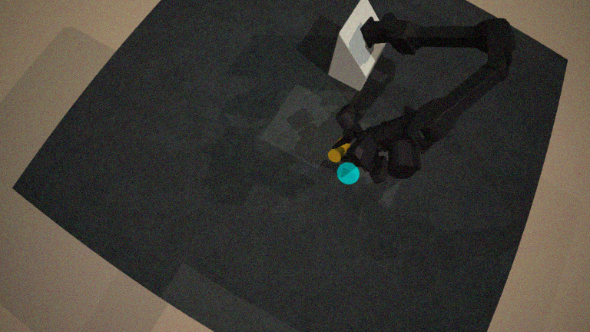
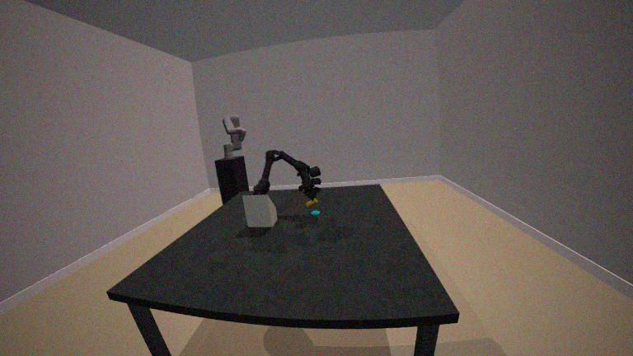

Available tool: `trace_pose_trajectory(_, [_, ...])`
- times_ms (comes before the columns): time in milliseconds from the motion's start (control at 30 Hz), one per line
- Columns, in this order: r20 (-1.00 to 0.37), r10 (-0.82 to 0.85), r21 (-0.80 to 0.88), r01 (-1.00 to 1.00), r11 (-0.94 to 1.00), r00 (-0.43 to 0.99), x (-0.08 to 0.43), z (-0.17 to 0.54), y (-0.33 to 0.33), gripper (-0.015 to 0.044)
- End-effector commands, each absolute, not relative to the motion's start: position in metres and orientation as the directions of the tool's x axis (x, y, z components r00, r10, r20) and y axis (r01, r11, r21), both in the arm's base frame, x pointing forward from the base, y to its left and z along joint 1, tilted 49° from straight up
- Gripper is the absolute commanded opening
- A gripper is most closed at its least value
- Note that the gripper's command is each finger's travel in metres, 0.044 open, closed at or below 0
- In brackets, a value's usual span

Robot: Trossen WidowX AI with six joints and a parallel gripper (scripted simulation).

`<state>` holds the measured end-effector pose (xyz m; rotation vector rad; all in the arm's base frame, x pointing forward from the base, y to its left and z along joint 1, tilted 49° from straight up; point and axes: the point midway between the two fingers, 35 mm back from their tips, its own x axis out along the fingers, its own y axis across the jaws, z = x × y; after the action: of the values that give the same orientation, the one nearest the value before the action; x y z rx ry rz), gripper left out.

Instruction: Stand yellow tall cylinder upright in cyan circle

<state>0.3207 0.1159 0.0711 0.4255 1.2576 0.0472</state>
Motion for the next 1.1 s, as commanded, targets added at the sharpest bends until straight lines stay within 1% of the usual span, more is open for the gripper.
trace_pose_trajectory(0, [-0.906, 0.249, 0.331, 0.207, 0.921, 0.342, 0.3208, 0.0718, 0.1148, 0.0105])
trace_pose_trajectory(1067, [-0.838, 0.160, 0.329, 0.249, 0.911, 0.521, 0.3228, 0.0766, 0.1177, 0.0105])
